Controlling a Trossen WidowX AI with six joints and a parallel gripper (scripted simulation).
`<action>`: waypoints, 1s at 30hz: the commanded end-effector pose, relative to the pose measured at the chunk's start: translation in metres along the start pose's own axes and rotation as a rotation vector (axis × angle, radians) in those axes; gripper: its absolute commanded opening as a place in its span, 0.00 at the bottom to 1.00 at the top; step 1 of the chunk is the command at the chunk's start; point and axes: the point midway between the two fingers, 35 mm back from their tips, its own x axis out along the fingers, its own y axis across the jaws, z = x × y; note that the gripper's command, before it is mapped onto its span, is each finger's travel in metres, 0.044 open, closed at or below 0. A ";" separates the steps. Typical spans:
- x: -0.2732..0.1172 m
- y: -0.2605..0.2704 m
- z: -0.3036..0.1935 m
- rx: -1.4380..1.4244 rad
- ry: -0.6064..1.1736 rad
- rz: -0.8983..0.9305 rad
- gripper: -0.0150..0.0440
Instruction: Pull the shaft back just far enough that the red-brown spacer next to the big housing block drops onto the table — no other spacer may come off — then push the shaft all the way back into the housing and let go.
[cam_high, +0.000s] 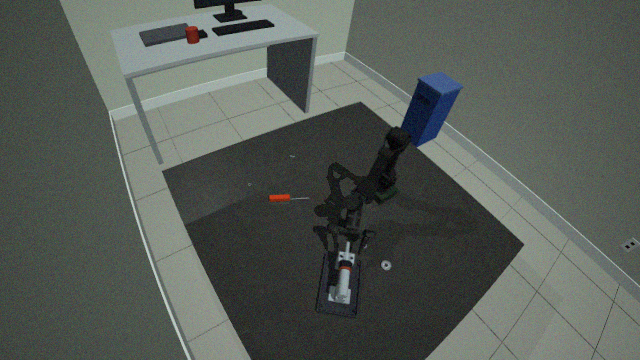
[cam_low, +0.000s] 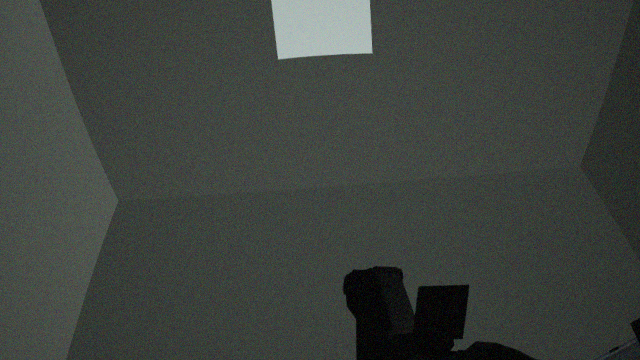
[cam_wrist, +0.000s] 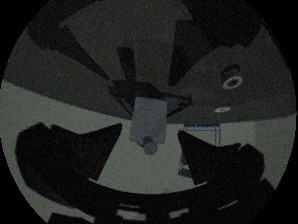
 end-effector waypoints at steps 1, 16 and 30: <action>0.004 0.002 -0.004 -0.001 0.007 0.006 1.00; 0.004 0.002 -0.004 -0.001 0.007 0.006 1.00; 0.004 0.004 -0.004 -0.001 0.007 0.006 1.00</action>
